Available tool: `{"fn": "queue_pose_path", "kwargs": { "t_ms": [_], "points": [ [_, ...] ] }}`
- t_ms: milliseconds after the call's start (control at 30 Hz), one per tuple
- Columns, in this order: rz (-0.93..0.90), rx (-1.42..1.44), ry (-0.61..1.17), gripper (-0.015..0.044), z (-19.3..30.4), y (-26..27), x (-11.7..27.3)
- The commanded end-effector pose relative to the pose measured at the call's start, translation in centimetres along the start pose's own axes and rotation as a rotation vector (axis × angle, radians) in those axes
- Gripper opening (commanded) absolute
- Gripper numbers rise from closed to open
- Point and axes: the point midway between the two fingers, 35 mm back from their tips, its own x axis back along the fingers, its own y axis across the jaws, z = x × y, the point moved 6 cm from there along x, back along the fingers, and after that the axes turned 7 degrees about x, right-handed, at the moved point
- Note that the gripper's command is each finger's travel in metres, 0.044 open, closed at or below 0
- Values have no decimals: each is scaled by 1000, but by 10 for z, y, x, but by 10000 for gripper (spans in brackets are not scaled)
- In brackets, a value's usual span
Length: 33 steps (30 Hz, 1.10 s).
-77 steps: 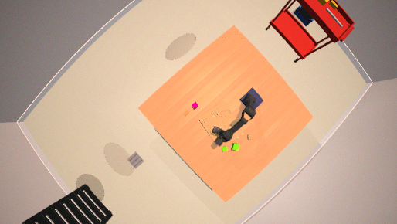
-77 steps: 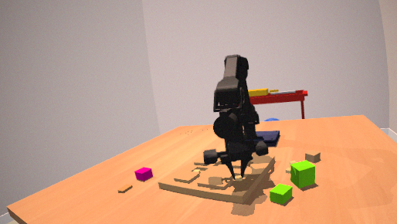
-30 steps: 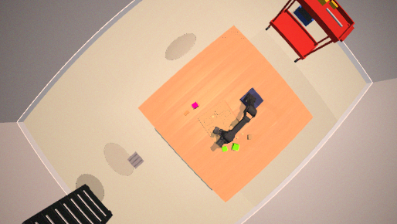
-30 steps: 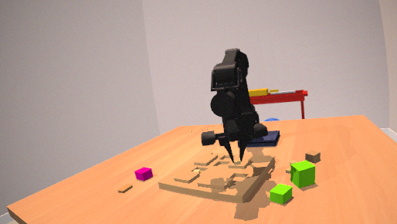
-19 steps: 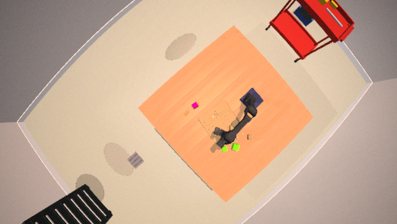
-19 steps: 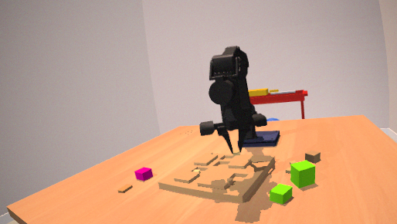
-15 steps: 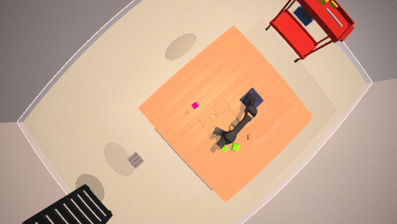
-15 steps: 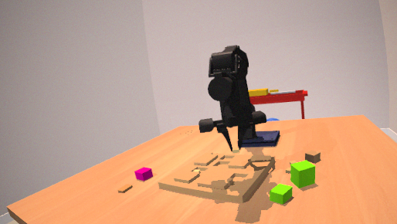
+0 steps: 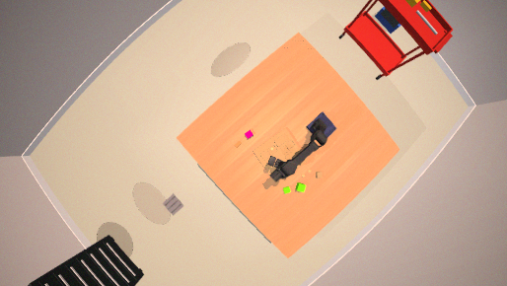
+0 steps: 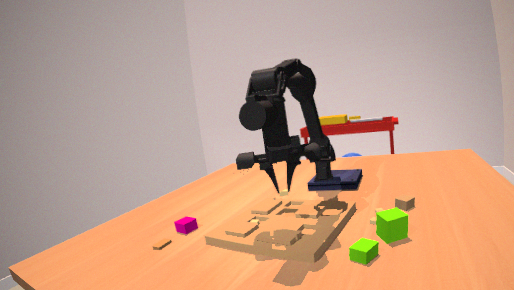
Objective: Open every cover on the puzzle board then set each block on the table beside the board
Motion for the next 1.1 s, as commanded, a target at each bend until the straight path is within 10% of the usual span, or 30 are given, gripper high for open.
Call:
{"fn": "queue_pose_path", "kwargs": {
  "t_ms": [0, 1067],
  "points": [
    [3, 3, 8, 80, 12, -12, -1],
    [10, 3, 15, 80, 112, -89, 1]
  ]
}}
